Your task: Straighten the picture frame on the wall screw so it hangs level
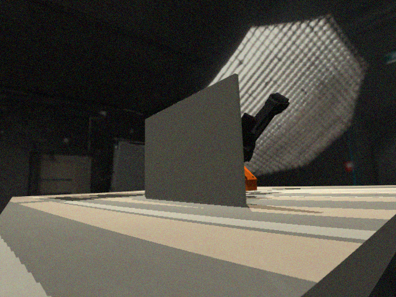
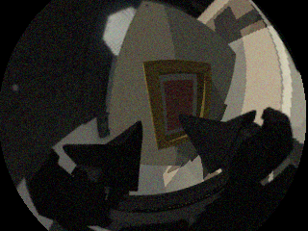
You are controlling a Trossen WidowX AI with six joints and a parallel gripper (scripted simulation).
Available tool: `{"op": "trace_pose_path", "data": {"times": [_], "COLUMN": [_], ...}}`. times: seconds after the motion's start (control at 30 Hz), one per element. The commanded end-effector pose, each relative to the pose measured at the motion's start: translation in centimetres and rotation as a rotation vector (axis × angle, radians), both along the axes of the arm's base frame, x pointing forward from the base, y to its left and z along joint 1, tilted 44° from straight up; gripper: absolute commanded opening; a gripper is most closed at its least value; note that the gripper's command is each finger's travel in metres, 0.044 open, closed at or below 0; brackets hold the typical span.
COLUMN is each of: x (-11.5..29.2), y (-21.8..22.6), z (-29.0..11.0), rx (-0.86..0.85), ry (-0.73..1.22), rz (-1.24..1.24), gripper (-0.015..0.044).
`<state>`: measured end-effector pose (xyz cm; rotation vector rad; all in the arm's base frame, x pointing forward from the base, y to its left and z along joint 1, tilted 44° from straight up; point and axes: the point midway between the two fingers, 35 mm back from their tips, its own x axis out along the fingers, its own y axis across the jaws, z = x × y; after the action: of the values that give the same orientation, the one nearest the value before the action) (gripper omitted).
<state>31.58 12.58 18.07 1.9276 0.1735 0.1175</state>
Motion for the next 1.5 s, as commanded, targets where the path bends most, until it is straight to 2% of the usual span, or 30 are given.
{"op": "trace_pose_path", "data": {"times": [0.0, 1.47], "x": [0.3, 4.2], "y": [0.0, 0.7], "z": [0.0, 0.1], "rx": [-0.005, -0.005], "ry": [-0.003, -0.005], "rz": [0.001, 0.001], "gripper": [0.0260, 0.0260]}}
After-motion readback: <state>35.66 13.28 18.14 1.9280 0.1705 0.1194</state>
